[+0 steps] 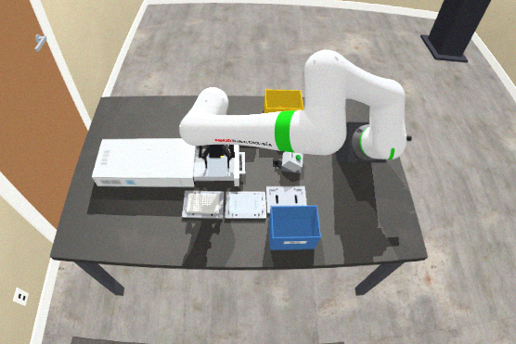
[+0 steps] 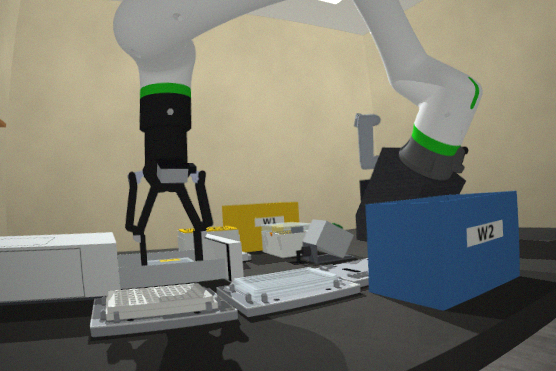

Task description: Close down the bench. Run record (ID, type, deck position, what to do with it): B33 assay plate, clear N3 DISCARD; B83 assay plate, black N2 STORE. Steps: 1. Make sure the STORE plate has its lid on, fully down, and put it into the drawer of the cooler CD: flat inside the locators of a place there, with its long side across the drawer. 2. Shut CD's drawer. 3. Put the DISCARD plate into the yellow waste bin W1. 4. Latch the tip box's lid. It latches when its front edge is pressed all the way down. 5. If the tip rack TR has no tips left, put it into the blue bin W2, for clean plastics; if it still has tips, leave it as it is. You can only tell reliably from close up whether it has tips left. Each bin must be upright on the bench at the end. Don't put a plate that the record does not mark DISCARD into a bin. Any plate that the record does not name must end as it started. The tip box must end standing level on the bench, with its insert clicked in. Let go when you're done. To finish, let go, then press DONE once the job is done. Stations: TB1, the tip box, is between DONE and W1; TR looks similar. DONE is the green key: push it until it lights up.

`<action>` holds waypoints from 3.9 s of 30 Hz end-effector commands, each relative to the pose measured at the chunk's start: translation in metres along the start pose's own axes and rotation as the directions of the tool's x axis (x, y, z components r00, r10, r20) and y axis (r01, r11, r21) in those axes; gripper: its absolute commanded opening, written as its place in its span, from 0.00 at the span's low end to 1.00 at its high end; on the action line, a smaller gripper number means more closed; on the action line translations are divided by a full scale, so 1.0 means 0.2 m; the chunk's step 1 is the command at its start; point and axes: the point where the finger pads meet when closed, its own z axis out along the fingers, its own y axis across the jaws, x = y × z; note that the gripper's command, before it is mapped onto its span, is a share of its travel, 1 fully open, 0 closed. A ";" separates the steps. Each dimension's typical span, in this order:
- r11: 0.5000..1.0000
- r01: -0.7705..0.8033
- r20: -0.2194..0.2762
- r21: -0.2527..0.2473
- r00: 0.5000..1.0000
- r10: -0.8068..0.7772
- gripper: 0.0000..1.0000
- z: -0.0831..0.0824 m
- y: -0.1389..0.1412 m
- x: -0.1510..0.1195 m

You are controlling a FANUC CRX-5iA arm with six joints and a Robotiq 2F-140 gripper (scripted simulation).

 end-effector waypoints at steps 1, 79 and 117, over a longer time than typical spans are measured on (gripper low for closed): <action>1.000 0.000 0.001 -0.002 1.000 0.000 0.65 -0.01 0.00 0.00; 1.000 0.000 0.001 -0.002 1.000 0.000 0.65 -0.38 0.00 0.00; 1.000 0.000 0.001 -0.002 1.000 0.000 0.65 -0.60 0.00 0.00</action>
